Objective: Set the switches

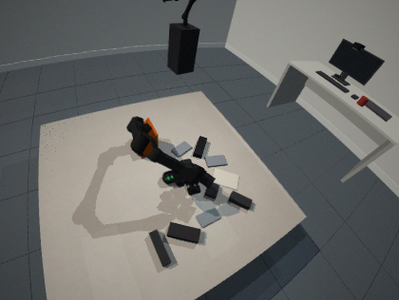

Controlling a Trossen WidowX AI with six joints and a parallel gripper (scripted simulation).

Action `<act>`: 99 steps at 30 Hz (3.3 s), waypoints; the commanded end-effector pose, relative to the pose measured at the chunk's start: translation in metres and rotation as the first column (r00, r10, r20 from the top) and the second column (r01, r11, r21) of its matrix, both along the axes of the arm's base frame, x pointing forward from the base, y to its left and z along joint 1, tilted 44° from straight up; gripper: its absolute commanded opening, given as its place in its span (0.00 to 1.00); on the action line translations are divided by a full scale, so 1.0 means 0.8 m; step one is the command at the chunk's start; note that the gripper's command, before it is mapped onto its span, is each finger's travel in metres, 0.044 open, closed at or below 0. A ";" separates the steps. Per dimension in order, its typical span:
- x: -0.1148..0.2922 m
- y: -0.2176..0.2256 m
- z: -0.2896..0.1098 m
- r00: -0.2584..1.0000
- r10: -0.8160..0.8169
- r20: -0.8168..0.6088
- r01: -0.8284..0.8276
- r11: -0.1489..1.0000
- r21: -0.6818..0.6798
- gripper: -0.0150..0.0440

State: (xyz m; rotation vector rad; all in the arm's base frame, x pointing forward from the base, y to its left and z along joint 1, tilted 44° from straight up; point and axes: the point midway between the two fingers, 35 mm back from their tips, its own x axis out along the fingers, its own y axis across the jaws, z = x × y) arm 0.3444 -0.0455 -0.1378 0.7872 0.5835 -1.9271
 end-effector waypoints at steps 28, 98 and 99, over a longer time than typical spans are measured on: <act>-0.029 0.005 -0.005 1.000 -0.006 -0.019 0.006 1.000 0.000 0.25; -0.016 0.061 0.035 0.957 0.202 -0.209 -0.196 0.979 0.050 0.25; -0.016 0.061 0.035 0.957 0.202 -0.209 -0.196 0.979 0.050 0.25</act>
